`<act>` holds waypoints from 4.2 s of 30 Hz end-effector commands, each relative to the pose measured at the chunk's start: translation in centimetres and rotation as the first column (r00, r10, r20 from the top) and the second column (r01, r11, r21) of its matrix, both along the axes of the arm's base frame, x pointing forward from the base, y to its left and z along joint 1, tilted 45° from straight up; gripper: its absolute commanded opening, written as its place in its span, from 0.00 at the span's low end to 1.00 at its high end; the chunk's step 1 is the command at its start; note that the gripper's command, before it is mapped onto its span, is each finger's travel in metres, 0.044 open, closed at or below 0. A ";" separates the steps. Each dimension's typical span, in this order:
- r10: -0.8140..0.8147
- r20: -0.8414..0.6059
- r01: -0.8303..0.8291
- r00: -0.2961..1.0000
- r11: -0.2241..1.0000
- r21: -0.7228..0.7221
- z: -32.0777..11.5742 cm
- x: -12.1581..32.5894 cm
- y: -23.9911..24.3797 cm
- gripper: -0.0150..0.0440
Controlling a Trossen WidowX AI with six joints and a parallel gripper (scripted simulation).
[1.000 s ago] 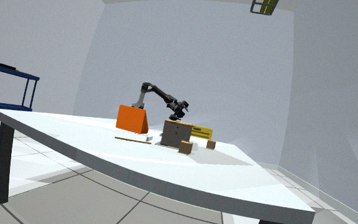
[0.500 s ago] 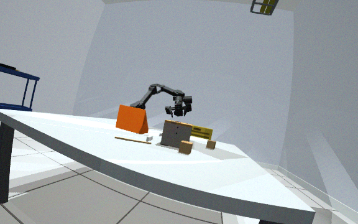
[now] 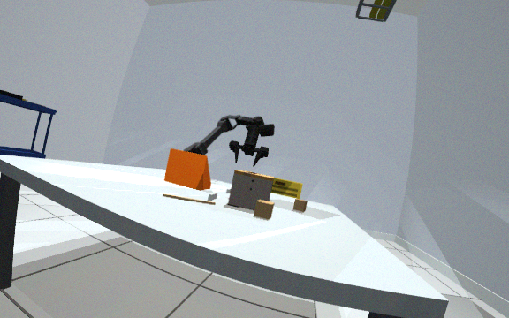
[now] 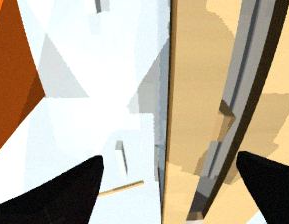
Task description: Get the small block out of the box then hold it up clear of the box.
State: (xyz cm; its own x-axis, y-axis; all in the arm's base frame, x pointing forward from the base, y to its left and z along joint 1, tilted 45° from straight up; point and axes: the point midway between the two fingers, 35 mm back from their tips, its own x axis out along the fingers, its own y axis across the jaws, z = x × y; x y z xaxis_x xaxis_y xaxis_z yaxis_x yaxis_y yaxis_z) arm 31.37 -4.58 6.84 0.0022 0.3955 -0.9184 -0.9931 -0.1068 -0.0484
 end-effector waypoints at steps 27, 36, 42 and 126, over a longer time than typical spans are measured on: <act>0.015 0.009 -0.015 1.000 1.000 0.022 -2.4 0.1 2.9 0.93; 0.015 0.009 -0.015 1.000 1.000 0.023 -3.3 -0.1 4.1 0.93; 0.015 0.009 -0.015 1.000 1.000 0.023 -3.9 -0.3 4.8 0.93; 0.020 0.011 -0.021 1.000 1.000 0.014 -11.2 0.8 -1.6 0.93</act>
